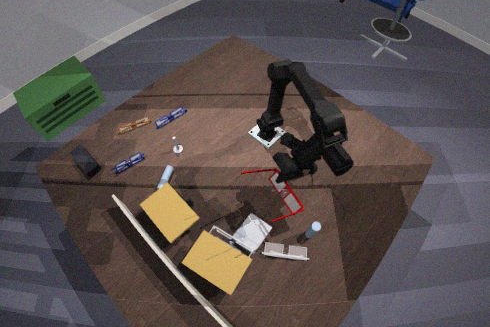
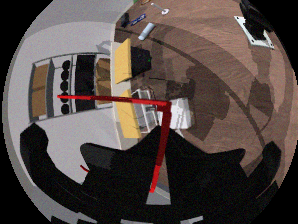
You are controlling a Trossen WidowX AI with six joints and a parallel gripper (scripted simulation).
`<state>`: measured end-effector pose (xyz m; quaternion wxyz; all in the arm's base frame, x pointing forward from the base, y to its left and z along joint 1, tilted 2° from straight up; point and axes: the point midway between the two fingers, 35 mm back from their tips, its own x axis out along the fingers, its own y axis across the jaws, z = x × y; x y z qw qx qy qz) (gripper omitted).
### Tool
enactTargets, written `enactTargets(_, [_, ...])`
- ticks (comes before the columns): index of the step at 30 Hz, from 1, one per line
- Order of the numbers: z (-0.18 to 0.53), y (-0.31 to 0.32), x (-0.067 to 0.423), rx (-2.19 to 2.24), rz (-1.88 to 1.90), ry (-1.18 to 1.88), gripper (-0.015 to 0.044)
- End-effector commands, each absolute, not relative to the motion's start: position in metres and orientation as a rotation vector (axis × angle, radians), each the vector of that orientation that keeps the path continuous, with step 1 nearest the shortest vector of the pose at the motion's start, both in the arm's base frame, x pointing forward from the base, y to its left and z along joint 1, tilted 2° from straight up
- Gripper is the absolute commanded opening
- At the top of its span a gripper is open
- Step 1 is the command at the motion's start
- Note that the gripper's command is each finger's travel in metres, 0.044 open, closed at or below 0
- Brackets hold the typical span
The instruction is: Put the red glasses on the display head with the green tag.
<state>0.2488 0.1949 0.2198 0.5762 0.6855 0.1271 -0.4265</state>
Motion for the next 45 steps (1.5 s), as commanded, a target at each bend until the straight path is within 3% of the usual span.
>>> enactTargets(1, [0.22, 0.195, 0.249, 1.601, -0.999, 0.3, 0.0])
enactTargets(17, [0.217, 0.189, 0.252, 1.579, -1.022, 0.31, 0.0])
enactTargets(45, [0.178, 0.076, 0.283, 1.303, -1.337, 0.595, 0.0])
